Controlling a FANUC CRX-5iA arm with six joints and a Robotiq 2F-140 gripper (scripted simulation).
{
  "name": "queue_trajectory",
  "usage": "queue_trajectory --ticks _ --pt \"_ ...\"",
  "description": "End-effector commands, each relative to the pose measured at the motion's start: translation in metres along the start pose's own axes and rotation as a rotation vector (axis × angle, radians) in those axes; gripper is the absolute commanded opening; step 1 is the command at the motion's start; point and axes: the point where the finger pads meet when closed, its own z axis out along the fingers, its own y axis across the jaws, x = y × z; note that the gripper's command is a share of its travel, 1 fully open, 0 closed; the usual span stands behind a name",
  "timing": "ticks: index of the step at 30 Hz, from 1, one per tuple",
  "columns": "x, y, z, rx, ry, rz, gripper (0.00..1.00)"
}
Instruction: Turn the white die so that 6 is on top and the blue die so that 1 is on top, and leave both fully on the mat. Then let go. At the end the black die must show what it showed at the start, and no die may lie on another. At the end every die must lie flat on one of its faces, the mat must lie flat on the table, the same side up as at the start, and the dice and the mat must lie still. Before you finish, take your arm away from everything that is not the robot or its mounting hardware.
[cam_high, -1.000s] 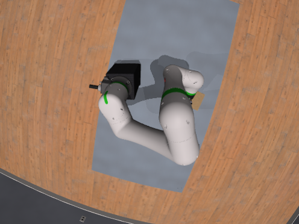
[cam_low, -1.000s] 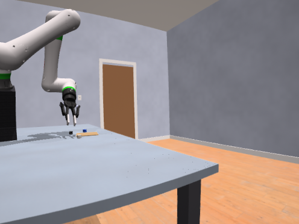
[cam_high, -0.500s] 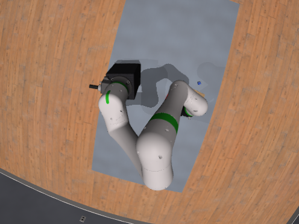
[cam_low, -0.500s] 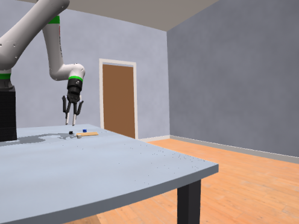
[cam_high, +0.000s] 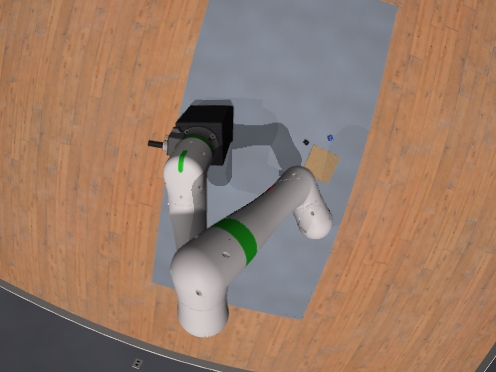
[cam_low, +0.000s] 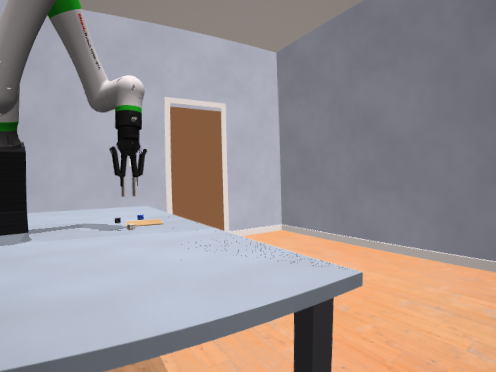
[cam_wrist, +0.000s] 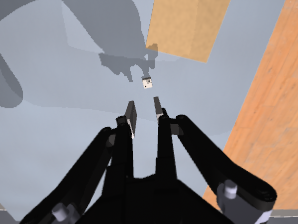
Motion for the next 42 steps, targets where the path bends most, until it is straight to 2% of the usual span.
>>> queue_trajectory --ticks 1,12,18,20,21,42 --pt "-0.004 0.005 -0.006 -0.031 0.059 -0.011 1.0" --pt "-0.004 0.005 -0.005 -0.031 0.058 -0.008 1.0" --pt "0.004 0.005 0.033 -0.025 0.063 0.174 1.0" --pt "0.005 0.005 0.036 -0.024 0.064 0.189 1.0" --pt "0.005 0.005 0.036 -0.024 0.064 0.189 0.21" --pt "0.005 0.005 0.036 -0.024 0.064 0.189 0.21"
